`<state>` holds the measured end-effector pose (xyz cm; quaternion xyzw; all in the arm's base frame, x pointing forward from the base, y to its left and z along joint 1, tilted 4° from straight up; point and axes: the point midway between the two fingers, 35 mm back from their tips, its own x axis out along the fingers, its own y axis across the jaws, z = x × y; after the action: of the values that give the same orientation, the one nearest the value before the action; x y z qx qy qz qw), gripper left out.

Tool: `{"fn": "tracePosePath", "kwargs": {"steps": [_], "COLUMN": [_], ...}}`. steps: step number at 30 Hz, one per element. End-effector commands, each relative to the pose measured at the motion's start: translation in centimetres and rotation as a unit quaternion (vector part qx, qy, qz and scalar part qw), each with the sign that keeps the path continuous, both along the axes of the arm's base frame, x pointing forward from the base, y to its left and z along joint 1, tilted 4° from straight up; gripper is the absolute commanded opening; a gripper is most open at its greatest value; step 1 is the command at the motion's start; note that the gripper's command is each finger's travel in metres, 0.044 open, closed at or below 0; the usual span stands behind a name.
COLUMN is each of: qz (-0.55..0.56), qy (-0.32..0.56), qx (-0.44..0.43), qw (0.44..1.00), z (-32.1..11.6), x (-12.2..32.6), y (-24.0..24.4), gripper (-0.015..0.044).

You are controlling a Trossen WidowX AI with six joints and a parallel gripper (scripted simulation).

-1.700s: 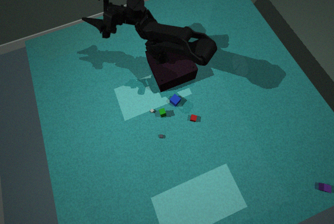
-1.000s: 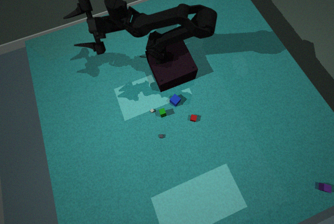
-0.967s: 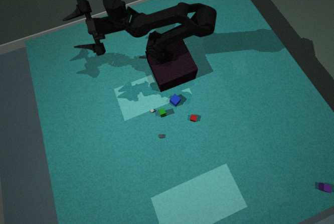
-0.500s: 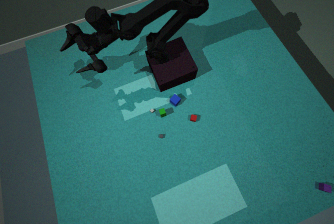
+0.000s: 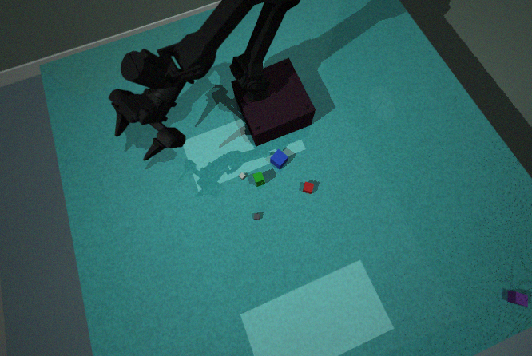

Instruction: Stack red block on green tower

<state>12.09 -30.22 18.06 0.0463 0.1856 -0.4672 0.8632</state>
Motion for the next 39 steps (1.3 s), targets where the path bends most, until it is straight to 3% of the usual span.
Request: {"fn": "tracePosePath", "kwargs": {"steps": [1, 22, 39], "qz": [0.027, 0.125, 0.168], "qy": [-0.011, 0.044, 0.147], "qx": [0.058, 0.28, 0.382], "qw": [0.998, 0.951, 0.897], "z": [-1.2, -6.7, -10.2], "x": [3.2, 15.2, 20.5], "y": [0.8, 10.2, 21.9], "gripper": [0.044, 0.044, 0.044]}}
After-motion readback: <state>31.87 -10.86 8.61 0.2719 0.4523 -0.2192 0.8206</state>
